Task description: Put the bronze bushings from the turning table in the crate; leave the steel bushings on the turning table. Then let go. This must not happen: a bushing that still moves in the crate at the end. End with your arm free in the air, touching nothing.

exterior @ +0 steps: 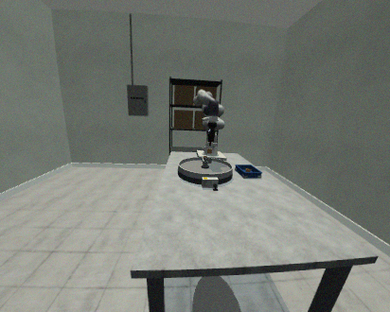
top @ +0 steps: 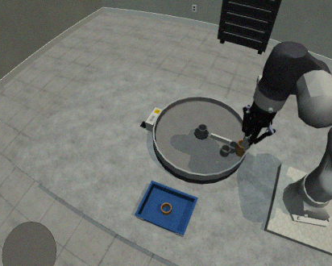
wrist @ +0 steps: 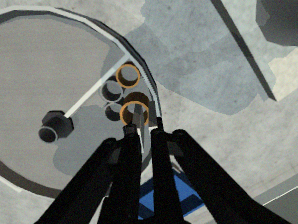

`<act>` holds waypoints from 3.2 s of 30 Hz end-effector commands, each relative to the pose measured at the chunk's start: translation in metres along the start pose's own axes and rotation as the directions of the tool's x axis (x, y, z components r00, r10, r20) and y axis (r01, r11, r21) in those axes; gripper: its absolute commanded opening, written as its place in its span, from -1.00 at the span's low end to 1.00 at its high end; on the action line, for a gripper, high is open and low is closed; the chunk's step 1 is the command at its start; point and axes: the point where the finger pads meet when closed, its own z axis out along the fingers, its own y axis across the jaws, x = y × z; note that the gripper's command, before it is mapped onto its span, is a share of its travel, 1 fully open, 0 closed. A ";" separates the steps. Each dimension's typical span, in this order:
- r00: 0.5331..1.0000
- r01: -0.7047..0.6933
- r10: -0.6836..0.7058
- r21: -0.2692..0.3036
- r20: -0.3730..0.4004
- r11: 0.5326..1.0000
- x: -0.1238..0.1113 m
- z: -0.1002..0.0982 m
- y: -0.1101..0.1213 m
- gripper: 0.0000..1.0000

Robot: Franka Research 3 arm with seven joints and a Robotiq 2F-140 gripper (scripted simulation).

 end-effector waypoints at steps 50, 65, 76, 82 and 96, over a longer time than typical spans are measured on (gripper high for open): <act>1.000 0.002 -0.002 -0.001 0.001 1.000 -0.272 -0.002 0.055 -1.00; 1.000 0.002 -0.002 -0.001 0.001 1.000 -0.312 -0.002 0.063 -1.00; 1.000 0.002 -0.002 -0.001 0.001 1.000 -0.312 -0.002 0.063 -1.00; 1.000 0.002 -0.002 -0.001 0.001 1.000 -0.312 -0.002 0.063 -1.00; 1.000 0.002 -0.002 -0.001 0.001 1.000 -0.312 -0.002 0.063 -1.00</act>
